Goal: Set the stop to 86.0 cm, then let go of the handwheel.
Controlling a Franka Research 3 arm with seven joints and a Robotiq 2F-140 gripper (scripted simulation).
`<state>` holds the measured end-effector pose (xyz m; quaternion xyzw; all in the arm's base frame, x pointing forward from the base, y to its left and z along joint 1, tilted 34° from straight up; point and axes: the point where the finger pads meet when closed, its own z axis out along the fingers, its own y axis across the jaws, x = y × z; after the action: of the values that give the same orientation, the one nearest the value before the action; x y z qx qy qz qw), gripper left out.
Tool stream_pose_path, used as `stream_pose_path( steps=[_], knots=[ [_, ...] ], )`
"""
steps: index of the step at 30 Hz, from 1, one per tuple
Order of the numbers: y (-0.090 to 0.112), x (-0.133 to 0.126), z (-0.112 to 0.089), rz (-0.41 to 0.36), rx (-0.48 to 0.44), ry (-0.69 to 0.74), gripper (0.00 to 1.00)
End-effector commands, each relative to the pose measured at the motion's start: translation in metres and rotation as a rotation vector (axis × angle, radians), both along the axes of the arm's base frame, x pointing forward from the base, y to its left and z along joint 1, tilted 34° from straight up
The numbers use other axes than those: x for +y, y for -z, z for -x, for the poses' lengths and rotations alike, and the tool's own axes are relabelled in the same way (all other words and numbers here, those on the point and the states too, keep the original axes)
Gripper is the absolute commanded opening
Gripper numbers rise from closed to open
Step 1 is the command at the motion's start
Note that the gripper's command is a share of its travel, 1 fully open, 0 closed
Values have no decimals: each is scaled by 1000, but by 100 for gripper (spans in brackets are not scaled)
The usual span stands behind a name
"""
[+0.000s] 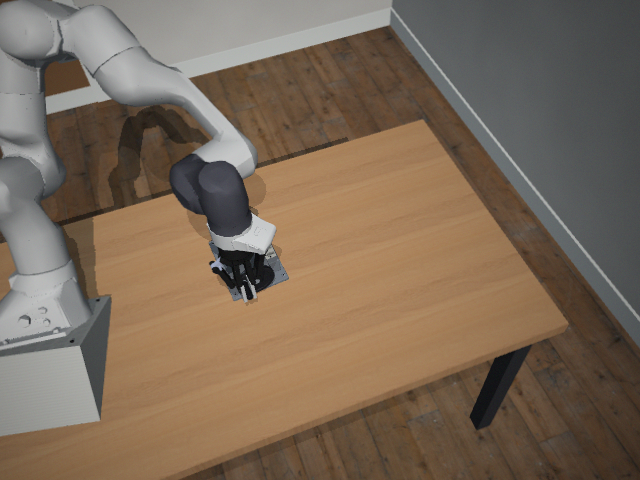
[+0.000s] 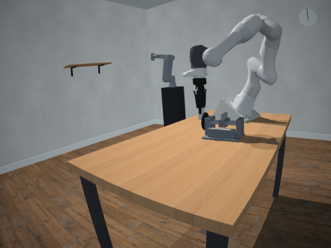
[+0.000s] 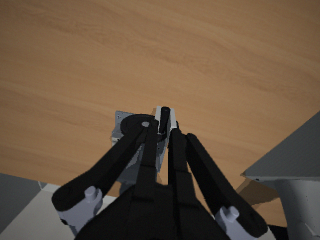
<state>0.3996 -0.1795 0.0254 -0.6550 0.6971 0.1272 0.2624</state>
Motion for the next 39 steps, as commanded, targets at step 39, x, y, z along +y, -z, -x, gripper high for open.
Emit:
stream_pose_path(
  steps=[39],
  knots=[
    [-1,-1,-66,0,1,11,4]
  ],
)
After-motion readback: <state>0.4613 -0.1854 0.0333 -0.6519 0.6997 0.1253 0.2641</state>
